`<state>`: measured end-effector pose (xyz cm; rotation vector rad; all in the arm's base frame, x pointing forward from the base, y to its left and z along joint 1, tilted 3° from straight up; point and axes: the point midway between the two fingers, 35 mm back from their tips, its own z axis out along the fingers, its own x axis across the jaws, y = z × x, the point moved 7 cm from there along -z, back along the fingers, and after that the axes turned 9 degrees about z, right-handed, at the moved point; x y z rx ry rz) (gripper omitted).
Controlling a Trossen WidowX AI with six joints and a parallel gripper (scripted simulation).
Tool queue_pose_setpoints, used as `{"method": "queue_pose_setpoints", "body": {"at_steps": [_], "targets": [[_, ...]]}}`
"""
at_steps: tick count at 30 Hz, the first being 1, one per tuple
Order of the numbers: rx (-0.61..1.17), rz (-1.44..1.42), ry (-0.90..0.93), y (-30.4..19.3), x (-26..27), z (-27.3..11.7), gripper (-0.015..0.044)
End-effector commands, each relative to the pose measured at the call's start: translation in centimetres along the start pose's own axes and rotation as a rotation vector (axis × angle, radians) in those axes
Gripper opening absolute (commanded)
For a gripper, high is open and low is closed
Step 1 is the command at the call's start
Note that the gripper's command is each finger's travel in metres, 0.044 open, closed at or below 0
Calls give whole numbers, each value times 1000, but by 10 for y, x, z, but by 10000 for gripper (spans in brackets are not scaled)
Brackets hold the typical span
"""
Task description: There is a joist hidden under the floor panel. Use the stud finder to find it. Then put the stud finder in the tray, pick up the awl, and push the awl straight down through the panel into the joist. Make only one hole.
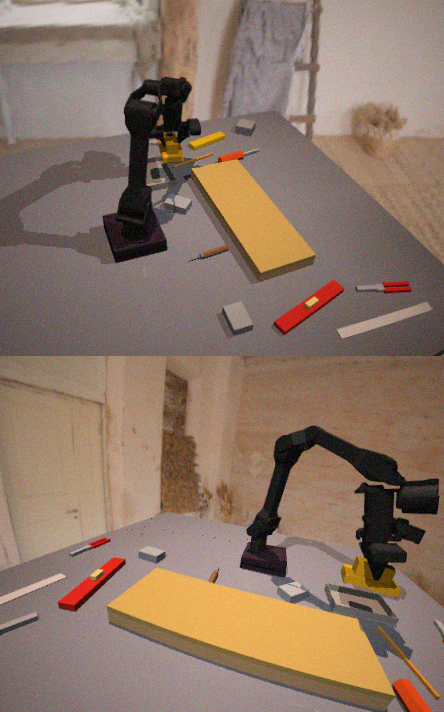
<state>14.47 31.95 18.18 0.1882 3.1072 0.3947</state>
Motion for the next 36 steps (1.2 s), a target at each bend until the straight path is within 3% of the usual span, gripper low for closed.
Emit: {"method": "queue_pose_setpoints", "body": {"at_steps": [1,8,36], "targets": [[-10,-57,9,5,21,0,0],[-4,-160,37,8,59,6,0],[-4,-163,38,-1,57,52,0]]}}
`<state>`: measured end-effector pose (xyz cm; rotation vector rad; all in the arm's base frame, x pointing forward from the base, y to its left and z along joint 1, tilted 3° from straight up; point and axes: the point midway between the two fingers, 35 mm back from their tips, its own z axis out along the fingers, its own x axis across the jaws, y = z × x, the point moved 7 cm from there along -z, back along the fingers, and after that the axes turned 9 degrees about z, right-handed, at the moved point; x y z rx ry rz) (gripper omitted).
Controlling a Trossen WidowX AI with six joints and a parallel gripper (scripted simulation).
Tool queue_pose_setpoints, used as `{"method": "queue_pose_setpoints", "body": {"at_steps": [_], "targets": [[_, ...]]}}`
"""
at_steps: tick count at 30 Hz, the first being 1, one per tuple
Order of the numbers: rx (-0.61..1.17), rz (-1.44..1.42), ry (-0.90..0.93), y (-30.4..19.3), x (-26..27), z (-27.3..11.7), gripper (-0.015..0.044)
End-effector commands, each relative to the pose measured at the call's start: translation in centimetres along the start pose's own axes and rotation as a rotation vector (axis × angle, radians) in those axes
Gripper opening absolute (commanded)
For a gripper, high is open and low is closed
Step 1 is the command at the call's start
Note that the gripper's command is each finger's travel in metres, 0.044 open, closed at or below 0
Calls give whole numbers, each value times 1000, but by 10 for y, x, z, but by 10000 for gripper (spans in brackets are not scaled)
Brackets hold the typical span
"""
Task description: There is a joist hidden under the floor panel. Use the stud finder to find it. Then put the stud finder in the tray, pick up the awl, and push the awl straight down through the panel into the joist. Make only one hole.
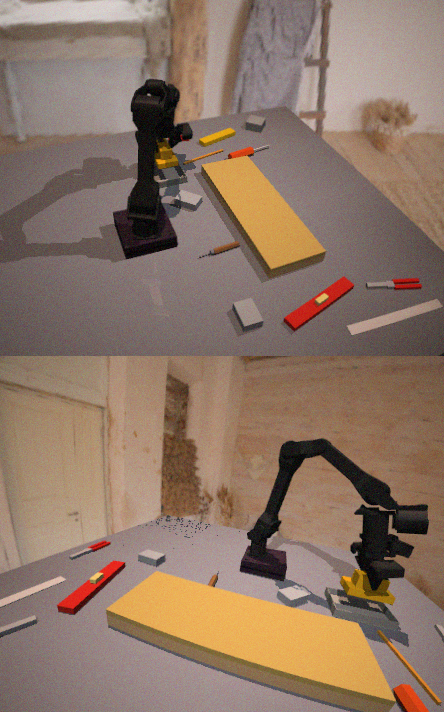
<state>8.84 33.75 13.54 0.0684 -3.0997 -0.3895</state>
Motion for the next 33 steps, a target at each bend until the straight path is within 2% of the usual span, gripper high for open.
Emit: {"method": "queue_pose_setpoints", "body": {"at_steps": [1,33], "targets": [[-7,-3,-4,-1,-1,6,0],[-6,-3,-4,-17,-3,53,0]]}}
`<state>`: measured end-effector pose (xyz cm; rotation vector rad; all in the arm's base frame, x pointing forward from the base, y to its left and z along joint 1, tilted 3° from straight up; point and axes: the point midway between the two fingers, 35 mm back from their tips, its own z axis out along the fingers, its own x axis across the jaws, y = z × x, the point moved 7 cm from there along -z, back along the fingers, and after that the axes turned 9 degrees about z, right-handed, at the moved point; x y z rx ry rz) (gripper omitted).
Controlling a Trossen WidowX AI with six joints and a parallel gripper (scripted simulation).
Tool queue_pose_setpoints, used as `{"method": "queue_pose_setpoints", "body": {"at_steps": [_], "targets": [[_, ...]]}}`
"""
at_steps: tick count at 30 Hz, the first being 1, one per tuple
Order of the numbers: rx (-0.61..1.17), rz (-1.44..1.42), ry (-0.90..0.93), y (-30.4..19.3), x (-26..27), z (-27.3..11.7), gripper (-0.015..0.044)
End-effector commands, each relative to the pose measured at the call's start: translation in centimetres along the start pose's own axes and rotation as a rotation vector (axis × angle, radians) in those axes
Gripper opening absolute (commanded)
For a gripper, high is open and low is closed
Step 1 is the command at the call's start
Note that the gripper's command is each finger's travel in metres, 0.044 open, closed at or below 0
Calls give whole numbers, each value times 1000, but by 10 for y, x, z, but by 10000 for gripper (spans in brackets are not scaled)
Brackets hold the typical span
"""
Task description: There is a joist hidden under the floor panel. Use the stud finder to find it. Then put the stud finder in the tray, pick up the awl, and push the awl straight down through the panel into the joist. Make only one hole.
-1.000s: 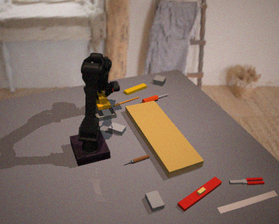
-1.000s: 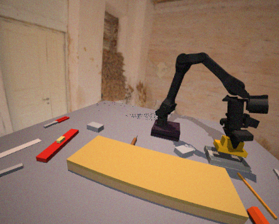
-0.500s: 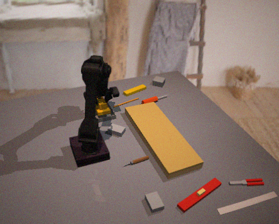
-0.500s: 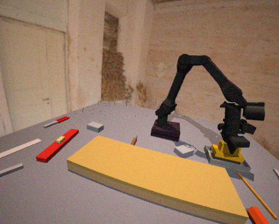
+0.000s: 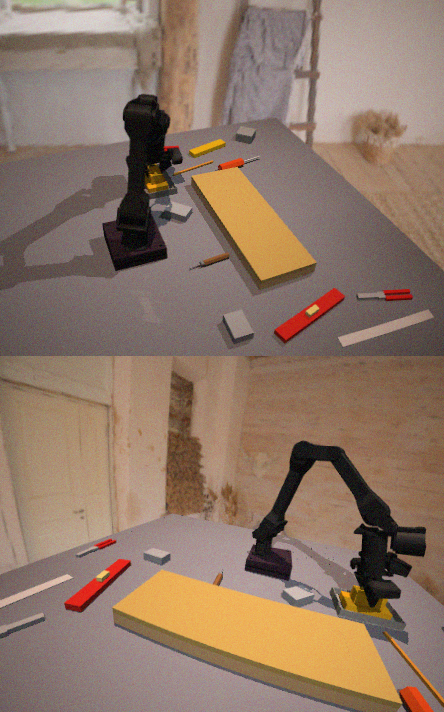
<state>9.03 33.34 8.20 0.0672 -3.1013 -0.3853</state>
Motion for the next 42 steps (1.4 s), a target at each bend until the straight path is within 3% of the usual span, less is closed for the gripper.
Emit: {"method": "queue_pose_setpoints", "body": {"at_steps": [1,12,17,21,27,35,42], "targets": [[0,0,0,0,0,0,26],[0,0,0,0,0,0,315],[0,0,0,13,0,-34,440],[0,0,1,25,4,-89,440],[5,63,-17,13,-19,-82,440],[85,438,-91,-77,-116,-90,440],[147,796,-162,-174,-167,-107,440]]}}
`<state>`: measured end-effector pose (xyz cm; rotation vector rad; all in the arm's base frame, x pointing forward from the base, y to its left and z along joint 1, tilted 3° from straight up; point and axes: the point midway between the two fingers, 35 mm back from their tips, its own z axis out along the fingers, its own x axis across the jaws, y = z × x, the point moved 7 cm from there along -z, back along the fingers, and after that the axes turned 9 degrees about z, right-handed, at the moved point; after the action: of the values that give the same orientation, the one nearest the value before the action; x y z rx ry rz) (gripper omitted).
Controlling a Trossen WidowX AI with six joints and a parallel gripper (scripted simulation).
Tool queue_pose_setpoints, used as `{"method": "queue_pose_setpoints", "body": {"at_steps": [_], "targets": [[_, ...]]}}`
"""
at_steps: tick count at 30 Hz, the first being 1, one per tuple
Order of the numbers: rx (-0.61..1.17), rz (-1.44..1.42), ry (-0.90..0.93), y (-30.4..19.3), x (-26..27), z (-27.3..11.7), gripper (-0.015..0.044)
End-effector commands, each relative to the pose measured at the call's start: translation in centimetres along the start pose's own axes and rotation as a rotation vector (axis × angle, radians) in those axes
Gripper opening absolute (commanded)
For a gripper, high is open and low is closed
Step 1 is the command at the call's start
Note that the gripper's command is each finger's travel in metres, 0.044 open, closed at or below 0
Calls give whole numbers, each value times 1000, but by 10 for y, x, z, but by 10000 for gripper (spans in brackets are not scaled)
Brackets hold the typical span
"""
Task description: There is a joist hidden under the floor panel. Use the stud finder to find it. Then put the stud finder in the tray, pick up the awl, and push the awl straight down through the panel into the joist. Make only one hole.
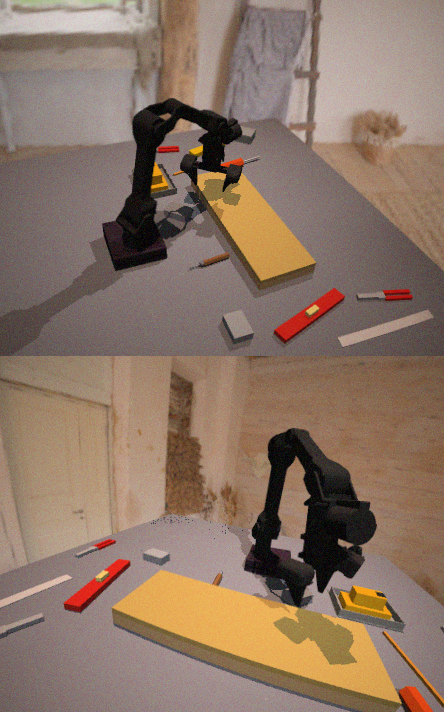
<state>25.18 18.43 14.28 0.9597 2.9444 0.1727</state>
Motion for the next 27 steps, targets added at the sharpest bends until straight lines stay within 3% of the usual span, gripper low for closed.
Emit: {"method": "queue_pose_setpoints", "body": {"at_steps": [1,14,27], "targets": [[35,185,-35,-31,-47,-1,440],[161,815,-102,-177,-148,-4,440],[163,822,-102,-184,-141,-4,440]]}}
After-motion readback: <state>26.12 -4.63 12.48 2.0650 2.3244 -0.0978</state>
